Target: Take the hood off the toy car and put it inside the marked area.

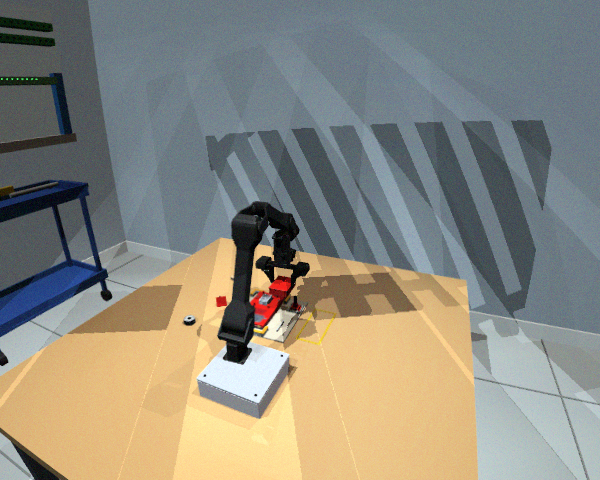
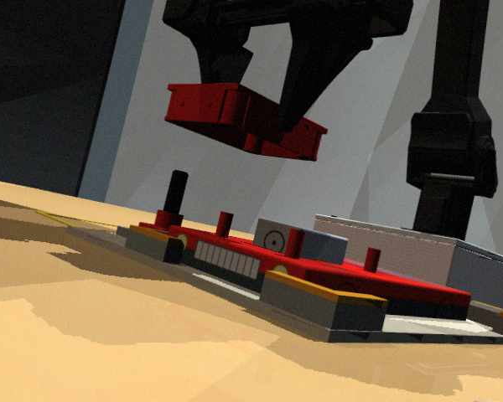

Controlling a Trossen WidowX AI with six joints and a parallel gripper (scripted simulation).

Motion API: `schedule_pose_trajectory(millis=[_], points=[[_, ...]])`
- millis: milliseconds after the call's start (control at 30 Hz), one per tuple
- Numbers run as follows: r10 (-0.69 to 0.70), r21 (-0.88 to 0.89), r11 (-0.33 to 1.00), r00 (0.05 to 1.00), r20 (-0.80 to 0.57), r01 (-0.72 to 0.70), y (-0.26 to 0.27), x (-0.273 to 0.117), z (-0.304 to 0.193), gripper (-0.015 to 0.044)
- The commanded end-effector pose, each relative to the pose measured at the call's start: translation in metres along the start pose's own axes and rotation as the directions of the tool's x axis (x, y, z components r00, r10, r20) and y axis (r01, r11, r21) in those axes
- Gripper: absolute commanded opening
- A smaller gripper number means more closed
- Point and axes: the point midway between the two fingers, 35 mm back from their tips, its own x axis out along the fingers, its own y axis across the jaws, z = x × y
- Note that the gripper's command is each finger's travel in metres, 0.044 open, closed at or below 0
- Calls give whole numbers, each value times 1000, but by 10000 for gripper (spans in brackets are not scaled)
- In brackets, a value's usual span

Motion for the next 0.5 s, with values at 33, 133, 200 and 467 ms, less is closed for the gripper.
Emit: schedule_pose_trajectory(millis=[33,133,200,467], points=[[-3,-3,1000,1000,1,3,-27,-2,-5,0],[-5,-3,1000,1000,0,5,-42,-3,-7,0],[-5,-2,1000,1000,0,5,-52,-3,-10,0],[-9,-2,1000,1000,-1,9,-92,-4,-22,0]])
